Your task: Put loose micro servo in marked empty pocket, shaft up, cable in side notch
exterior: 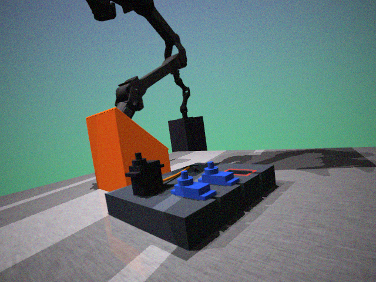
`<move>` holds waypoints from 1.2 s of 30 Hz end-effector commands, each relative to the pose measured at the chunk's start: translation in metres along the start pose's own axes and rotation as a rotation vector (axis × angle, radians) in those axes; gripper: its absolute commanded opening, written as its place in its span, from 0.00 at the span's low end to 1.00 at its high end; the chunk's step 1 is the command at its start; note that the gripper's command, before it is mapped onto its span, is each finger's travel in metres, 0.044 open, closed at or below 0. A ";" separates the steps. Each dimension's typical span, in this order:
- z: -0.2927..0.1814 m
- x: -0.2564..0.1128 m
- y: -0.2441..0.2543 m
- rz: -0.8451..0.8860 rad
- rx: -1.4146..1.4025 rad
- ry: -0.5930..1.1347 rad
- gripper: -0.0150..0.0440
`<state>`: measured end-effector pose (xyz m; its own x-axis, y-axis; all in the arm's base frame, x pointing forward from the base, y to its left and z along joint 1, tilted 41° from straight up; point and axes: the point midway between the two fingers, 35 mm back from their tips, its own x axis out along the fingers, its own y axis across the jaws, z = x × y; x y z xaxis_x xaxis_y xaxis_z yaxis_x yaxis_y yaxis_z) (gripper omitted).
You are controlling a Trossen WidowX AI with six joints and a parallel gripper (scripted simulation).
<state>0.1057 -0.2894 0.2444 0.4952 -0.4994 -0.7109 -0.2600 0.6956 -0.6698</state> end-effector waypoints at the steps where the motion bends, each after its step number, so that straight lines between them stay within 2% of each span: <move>1: 0.020 0.034 0.017 0.104 -0.074 -0.089 1.00; 19: 0.107 0.128 0.109 0.459 -0.412 -0.416 1.00; 28: 0.148 0.153 0.175 0.639 -0.587 -0.584 1.00; 36: 0.174 0.160 0.240 0.797 -0.738 -0.720 1.00</move>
<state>0.2653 -0.1425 0.0292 0.3405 0.3836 -0.8584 -0.9373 0.2108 -0.2776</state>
